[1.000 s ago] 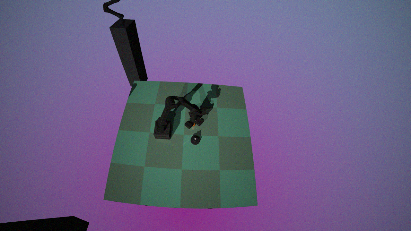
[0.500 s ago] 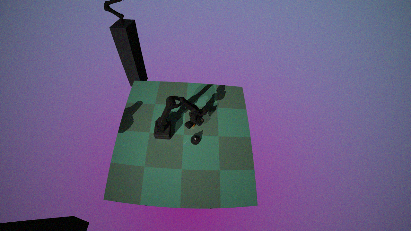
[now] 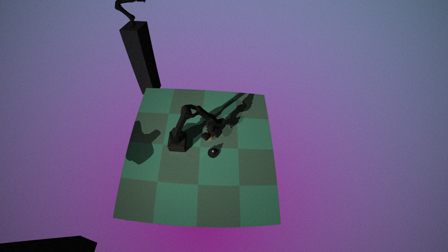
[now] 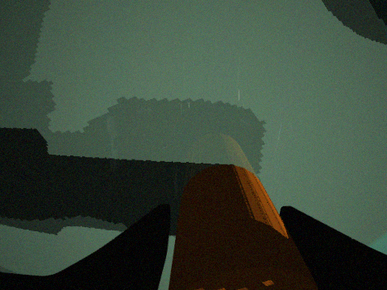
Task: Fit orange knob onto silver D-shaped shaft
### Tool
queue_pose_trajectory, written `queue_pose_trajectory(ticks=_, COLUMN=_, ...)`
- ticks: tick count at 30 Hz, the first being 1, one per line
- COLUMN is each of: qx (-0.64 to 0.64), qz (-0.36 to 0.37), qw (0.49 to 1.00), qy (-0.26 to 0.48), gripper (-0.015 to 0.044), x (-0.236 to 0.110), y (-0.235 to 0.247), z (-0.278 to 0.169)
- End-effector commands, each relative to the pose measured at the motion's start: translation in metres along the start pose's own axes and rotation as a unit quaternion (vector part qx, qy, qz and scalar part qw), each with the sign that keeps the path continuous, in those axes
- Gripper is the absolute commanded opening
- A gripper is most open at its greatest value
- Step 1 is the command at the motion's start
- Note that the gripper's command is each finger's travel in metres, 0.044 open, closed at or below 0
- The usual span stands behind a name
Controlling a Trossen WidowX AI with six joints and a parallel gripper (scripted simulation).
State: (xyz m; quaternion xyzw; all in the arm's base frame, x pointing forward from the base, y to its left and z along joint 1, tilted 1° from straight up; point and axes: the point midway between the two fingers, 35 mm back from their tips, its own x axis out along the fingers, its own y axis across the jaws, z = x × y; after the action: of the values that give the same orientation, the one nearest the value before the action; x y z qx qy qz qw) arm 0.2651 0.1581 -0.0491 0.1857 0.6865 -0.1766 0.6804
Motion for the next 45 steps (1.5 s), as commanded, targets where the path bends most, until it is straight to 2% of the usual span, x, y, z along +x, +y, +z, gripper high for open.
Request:
queue_pose_trajectory(ticks=1, qx=0.0, qz=0.0, qw=1.0, qy=0.0, gripper=0.024, x=0.0, y=0.0, z=0.0)
queue_pose_trajectory(ticks=2, qx=0.0, qz=0.0, qw=1.0, qy=0.0, gripper=0.024, x=0.0, y=0.0, z=0.0)
queue_pose_trajectory(ticks=4, qx=0.0, qz=0.0, qw=1.0, qy=0.0, gripper=0.0292, x=-0.01, y=0.001, z=0.001)
queue_pose_trajectory(ticks=8, qx=0.001, qz=-0.001, qw=1.0, qy=-0.001, gripper=0.0398, x=-0.07, y=0.002, z=0.001)
queue_pose_trajectory(ticks=10, qx=0.001, qz=-0.001, qw=1.0, qy=-0.002, gripper=0.044, x=-0.081, y=0.001, z=0.0)
queue_pose_trajectory(ticks=16, qx=0.001, qz=-0.001, qw=1.0, qy=-0.002, gripper=0.044, x=-0.081, y=0.001, z=-0.001)
queue_pose_trajectory(ticks=20, qx=0.001, qz=-0.001, qw=1.0, qy=-0.002, gripper=0.044, x=-0.066, y=0.0, z=-0.001)
queue_pose_trajectory(ticks=45, qx=0.002, qz=-0.001, qw=1.0, qy=-0.001, gripper=0.044, x=-0.031, y=0.002, z=0.0)
